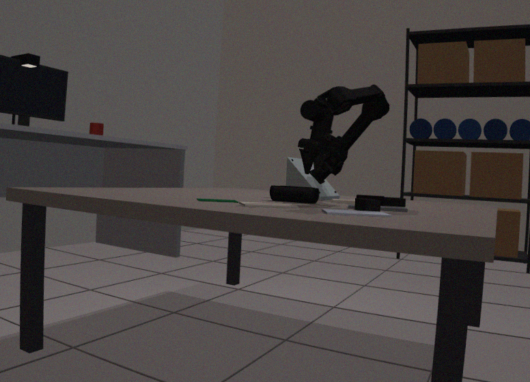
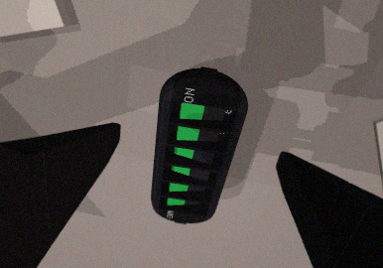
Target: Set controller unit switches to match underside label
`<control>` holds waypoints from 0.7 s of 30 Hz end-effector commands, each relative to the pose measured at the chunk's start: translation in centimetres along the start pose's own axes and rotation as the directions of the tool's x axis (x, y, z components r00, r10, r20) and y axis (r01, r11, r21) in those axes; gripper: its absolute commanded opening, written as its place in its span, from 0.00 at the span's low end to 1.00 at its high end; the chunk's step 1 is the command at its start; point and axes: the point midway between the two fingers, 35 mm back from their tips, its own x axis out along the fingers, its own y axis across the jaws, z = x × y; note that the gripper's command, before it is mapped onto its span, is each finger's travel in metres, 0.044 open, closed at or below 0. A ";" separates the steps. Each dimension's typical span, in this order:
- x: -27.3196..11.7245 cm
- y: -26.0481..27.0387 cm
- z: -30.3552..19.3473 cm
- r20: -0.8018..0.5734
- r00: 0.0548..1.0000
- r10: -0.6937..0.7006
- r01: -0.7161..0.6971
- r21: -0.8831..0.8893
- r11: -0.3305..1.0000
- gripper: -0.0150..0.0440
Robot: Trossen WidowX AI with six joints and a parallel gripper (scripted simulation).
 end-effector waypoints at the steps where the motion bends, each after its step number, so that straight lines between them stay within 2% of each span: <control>1: -0.2 -0.2 0.0 -0.013 1.000 0.014 -0.014 -0.007 1.000 1.00; 21: 3.0 -0.3 0.5 -0.012 1.000 0.013 -0.013 -0.007 1.000 1.00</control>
